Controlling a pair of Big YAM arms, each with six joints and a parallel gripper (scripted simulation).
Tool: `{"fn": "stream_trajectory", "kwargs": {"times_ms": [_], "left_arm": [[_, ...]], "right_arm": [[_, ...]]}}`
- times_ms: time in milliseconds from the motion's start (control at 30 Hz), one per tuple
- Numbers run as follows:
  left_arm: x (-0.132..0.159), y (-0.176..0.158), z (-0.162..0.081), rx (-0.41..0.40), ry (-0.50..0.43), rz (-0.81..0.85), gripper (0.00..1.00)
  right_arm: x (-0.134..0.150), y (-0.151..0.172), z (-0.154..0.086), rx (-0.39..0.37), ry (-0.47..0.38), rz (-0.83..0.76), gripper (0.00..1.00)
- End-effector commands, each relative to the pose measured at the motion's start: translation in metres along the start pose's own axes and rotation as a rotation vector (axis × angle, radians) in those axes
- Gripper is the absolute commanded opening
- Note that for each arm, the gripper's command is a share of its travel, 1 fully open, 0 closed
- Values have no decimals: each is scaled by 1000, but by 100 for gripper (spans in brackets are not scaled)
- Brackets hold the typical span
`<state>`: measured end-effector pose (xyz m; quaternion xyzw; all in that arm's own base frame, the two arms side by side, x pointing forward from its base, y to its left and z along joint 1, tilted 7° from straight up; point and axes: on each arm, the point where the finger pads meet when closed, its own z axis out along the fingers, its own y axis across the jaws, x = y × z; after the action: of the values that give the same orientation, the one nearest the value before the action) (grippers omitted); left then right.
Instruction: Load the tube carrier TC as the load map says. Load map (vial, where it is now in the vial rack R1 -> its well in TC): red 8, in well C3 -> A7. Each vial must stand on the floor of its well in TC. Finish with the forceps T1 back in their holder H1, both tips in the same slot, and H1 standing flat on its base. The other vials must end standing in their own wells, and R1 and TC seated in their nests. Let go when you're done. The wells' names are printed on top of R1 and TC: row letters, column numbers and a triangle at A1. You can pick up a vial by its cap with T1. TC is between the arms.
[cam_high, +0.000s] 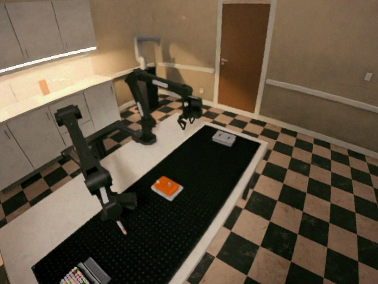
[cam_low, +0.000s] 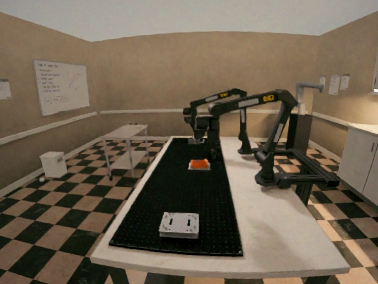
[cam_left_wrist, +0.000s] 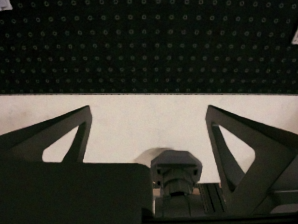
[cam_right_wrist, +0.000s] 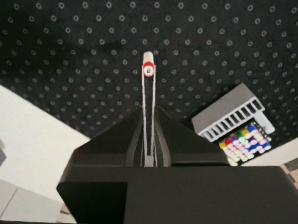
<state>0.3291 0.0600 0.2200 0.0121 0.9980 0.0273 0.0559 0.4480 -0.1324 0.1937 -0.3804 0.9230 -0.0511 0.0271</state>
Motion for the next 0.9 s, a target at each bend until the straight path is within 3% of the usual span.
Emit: {"fn": "stream_trajectory", "kwargs": {"times_ms": [0,100,133,300,667,700,867], "left_arm": [[-20,5,-17,-5,-32,10,100],[-20,5,-17,-5,-32,10,100],[-20,5,-17,-5,-32,10,100],[-20,5,-17,-5,-32,10,100],[-20,5,-17,-5,-32,10,100],[-20,5,-17,-5,-32,10,100],[-20,5,-17,-5,-32,10,100]], "right_arm": [[-5,5,-7,20,-8,12,9],[-6,6,-8,24,-10,12,9],[-1,3,6,-1,7,27,9],[-13,13,-7,23,-10,12,9],[-23,24,-7,22,-10,12,9],[-19,22,6,-2,8,26,9],[-30,32,-6,19,-9,12,9]]}}
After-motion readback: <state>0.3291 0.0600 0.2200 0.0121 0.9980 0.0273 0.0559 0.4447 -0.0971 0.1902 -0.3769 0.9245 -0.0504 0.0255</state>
